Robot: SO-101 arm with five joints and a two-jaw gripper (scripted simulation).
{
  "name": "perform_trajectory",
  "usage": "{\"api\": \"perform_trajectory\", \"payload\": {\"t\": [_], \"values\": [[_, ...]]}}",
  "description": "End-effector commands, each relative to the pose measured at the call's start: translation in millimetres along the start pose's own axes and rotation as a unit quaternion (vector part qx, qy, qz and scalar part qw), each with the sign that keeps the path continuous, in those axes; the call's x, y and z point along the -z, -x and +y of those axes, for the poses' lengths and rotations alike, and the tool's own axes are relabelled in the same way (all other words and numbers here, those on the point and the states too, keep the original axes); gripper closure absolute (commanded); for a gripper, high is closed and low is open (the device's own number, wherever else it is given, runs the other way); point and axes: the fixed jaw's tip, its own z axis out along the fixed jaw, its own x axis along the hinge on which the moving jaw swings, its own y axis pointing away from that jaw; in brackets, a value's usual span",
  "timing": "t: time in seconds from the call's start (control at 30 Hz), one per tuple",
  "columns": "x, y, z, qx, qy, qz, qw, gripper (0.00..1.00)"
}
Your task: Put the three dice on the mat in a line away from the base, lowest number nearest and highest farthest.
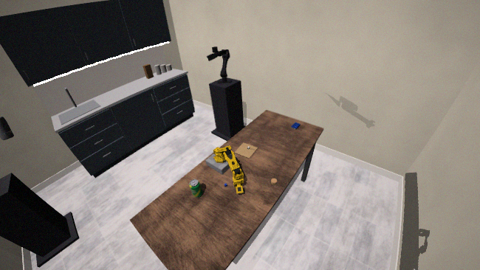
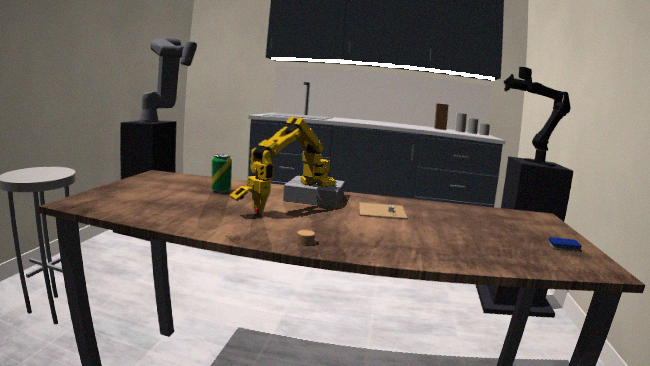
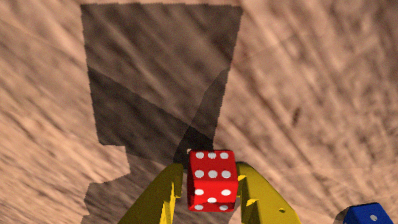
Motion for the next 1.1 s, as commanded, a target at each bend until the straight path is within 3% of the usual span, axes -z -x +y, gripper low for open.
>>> {"api": "perform_trajectory", "payload": {"t": [0.0,1.07], "values": [[-2.0,-2.1,-1.8,0.004,0.000,0.004,1.000,0.90],[-2.0,-2.1,-3.7,0.004,0.000,0.004,1.000,1.00]]}}
